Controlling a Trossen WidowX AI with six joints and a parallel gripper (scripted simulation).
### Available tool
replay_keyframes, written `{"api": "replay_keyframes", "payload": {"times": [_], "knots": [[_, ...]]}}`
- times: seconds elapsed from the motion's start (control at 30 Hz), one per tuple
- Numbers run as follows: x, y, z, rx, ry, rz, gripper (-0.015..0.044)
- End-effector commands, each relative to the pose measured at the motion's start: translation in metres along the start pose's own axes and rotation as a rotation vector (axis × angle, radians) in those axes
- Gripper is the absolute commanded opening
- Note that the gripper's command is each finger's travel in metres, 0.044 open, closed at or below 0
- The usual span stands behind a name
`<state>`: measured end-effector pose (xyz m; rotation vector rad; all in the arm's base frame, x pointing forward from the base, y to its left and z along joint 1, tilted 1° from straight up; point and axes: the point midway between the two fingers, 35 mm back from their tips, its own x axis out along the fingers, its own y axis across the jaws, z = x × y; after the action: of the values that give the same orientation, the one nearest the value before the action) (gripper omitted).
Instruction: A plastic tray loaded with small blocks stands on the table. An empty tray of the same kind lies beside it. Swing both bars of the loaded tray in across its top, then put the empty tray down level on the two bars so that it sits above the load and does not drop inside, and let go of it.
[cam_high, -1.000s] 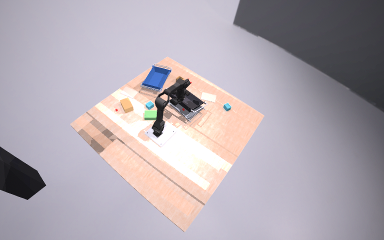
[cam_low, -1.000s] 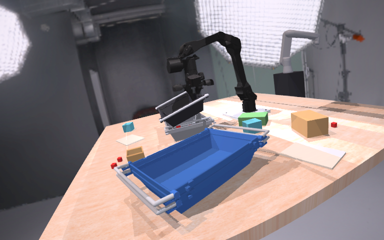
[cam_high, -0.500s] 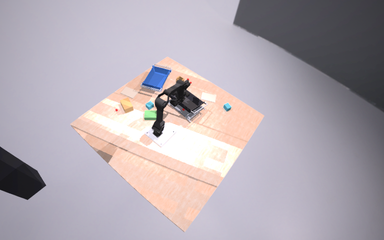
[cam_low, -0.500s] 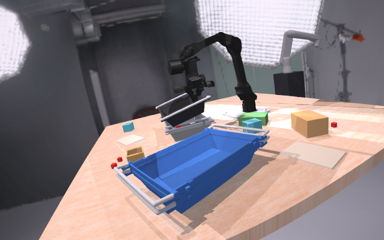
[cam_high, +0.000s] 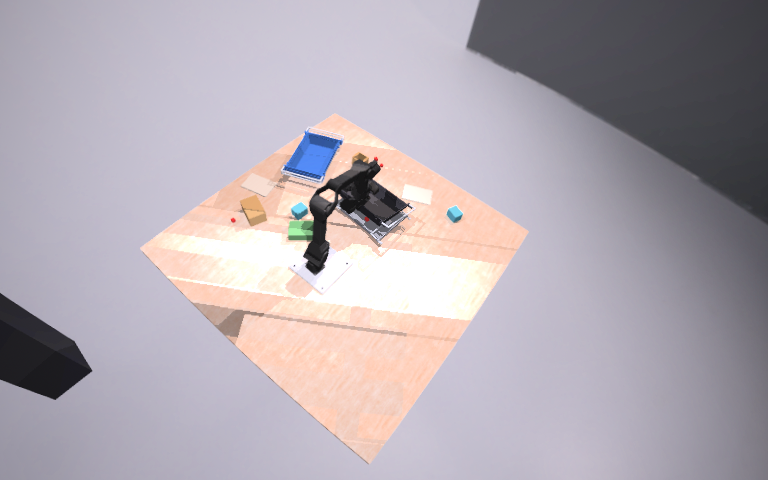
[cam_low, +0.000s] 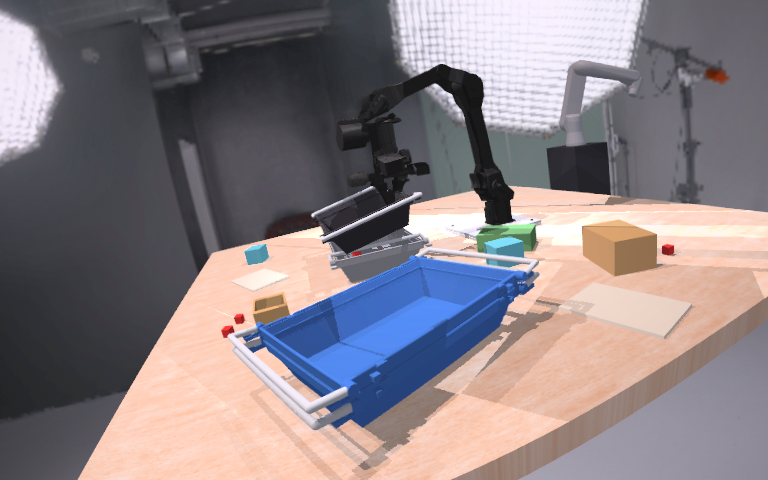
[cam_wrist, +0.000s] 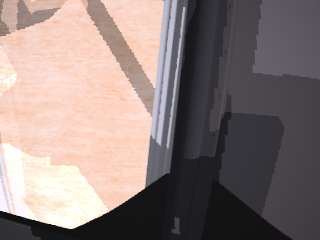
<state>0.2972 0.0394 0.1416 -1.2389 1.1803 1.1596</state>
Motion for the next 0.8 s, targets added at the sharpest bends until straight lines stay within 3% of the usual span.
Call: {"api": "replay_keyframes", "payload": {"times": [0.0,0.77], "knots": [[0.0057,0.0049,-0.0033,0.009,0.002,0.018,0.0000],[0.0123,0.0074,-0.0051,0.009,0.003,0.019,0.0000]]}}
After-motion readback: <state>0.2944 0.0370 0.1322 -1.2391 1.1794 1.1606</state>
